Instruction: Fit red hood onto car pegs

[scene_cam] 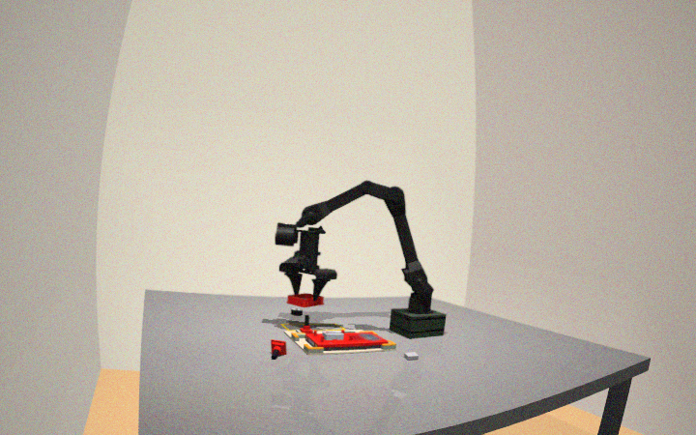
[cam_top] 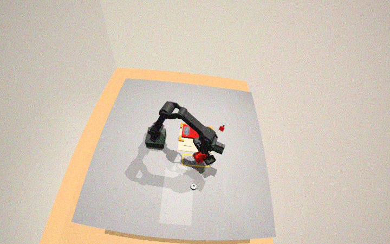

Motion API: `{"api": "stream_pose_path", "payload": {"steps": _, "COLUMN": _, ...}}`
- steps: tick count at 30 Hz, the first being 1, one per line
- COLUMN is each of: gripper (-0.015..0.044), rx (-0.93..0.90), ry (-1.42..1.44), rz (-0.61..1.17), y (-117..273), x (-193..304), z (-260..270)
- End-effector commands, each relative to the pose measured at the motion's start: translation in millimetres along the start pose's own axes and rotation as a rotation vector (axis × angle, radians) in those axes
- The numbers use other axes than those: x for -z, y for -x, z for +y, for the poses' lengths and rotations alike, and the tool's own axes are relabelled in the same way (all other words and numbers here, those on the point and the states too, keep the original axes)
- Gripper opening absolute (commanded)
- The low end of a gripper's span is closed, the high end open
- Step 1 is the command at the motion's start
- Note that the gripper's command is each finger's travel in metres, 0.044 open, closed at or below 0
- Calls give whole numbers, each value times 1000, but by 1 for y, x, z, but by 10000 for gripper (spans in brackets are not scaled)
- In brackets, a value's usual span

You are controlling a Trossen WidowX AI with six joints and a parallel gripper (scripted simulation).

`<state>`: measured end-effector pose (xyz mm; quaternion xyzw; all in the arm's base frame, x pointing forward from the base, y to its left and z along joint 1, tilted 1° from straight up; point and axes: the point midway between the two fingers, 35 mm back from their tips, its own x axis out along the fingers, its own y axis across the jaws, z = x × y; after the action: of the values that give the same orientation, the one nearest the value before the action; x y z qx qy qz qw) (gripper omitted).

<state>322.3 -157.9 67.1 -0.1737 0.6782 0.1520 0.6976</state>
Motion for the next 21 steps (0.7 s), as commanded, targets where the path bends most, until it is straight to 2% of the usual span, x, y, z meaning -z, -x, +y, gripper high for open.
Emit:
{"api": "stream_pose_path", "payload": {"steps": 1, "gripper": 0, "rx": -3, "ry": 0, "rz": 5, "y": -14, "x": 1, "z": 0}}
{"api": "stream_pose_path", "payload": {"steps": 9, "gripper": 0, "rx": -3, "ry": 0, "rz": 6, "y": -70, "x": 2, "z": 2}}
{"api": "stream_pose_path", "payload": {"steps": 13, "gripper": 0, "rx": -3, "ry": 0, "rz": 6, "y": -74, "x": 3, "z": 2}}
{"api": "stream_pose_path", "payload": {"steps": 21, "gripper": 210, "rx": -13, "ry": -2, "rz": 10, "y": -70, "x": 3, "z": 3}}
